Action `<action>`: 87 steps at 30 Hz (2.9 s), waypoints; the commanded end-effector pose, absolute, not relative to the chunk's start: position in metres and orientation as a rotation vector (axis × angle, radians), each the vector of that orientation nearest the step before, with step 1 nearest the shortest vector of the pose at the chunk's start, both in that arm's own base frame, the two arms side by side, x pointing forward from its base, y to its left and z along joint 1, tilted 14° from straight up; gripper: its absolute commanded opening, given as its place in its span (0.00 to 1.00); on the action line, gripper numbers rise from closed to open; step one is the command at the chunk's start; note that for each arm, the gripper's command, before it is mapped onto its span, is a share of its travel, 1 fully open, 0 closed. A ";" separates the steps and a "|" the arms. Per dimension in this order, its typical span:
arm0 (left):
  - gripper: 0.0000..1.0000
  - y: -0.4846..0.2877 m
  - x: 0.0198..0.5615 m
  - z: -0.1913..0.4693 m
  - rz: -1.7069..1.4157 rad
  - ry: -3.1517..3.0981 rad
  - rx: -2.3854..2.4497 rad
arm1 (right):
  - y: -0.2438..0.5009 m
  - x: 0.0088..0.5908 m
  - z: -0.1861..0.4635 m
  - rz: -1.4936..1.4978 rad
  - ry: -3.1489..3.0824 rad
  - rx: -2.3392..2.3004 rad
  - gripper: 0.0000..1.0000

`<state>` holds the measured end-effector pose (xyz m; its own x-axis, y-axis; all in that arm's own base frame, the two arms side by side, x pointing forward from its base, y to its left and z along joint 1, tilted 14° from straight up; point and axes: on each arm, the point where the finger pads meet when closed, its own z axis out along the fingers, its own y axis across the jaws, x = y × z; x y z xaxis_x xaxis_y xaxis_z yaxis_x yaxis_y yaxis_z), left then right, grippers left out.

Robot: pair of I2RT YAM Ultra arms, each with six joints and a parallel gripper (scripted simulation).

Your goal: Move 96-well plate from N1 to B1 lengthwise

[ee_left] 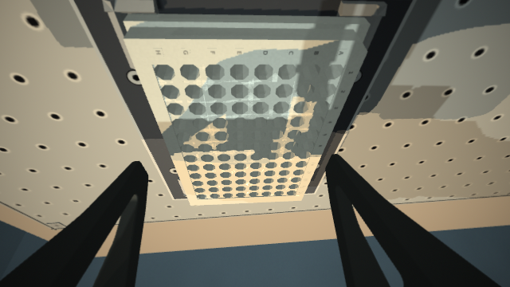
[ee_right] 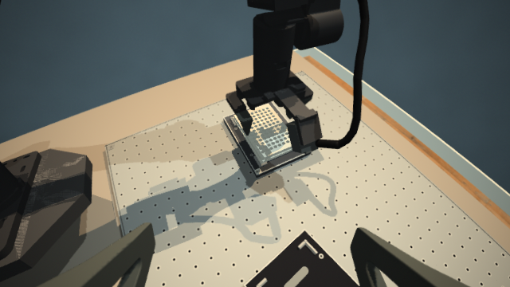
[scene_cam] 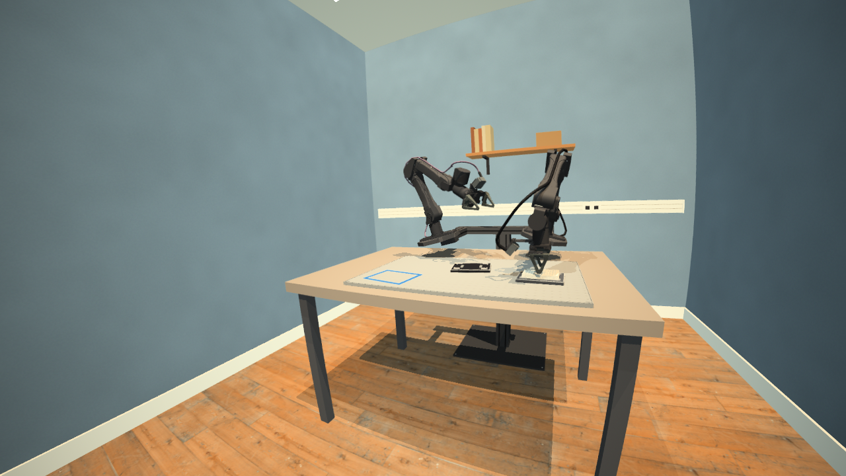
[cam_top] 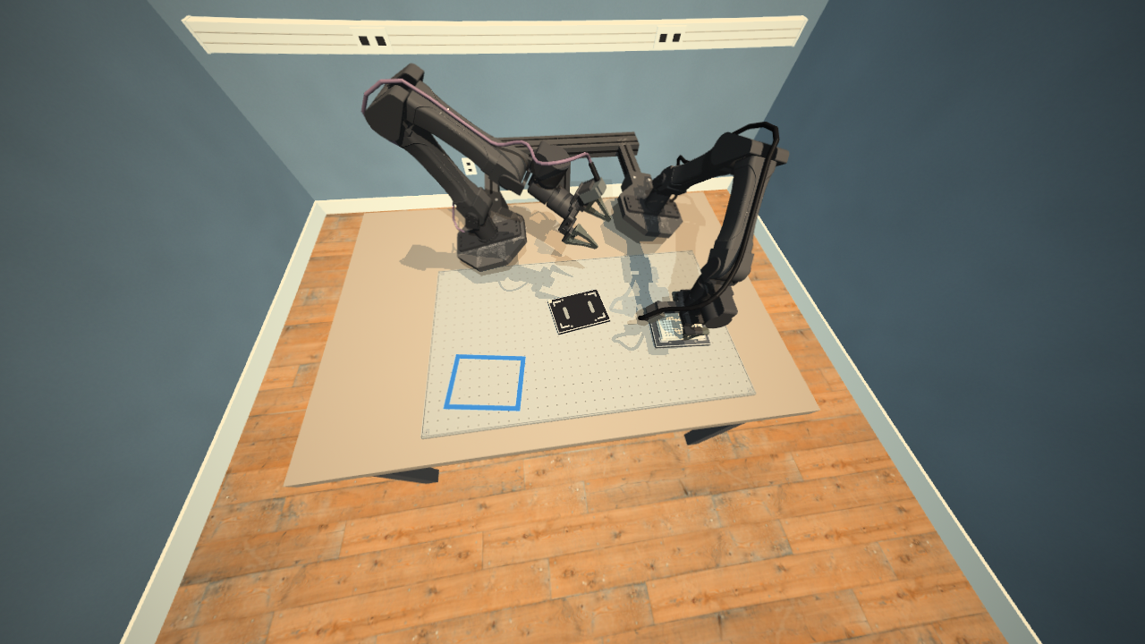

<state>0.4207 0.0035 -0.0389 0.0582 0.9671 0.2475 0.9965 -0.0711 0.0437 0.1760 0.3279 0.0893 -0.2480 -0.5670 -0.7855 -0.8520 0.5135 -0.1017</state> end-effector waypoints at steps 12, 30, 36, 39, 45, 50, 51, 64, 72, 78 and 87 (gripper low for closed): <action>1.00 0.007 0.420 -0.057 -0.307 -2.035 -2.194 | 0.327 0.176 0.093 0.447 1.939 -1.150 1.00; 0.86 0.006 0.423 -0.051 -0.324 -2.038 -2.191 | 0.327 0.176 0.093 0.447 1.939 -1.150 1.00; 0.77 0.006 0.423 -0.051 -0.324 -2.038 -2.191 | 0.327 0.176 0.093 0.447 1.939 -1.150 1.00; 0.73 0.008 0.422 -0.055 -0.307 -2.034 -2.191 | 0.327 0.176 0.093 0.447 1.939 -1.150 1.00; 0.67 0.008 0.422 -0.055 -0.307 -2.034 -2.191 | 0.327 0.176 0.093 0.447 1.939 -1.150 1.00; 0.60 0.006 0.424 -0.051 -0.324 -2.038 -2.191 | 0.327 0.176 0.093 0.447 1.939 -1.150 1.00; 0.59 0.006 0.424 -0.051 -0.324 -2.038 -2.191 | 0.327 0.176 0.093 0.447 1.939 -1.150 1.00; 0.43 0.006 0.424 -0.051 -0.324 -2.038 -2.191 | 0.327 0.176 0.093 0.447 1.939 -1.150 1.00; 0.32 0.006 0.424 -0.051 -0.324 -2.038 -2.191 | 0.327 0.176 0.093 0.447 1.939 -1.150 1.00; 0.25 0.006 0.424 -0.051 -0.324 -2.038 -2.191 | 0.327 0.176 0.093 0.447 1.939 -1.150 1.00; 0.13 0.006 0.424 -0.051 -0.324 -2.038 -2.191 | 0.327 0.176 0.093 0.447 1.939 -1.150 1.00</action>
<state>0.4223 0.0058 -0.0471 0.0626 0.9670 0.2469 0.9963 -0.0753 0.0423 0.1760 0.3279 0.0893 -0.2480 -0.5670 -0.7855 -0.8520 0.5135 -0.1017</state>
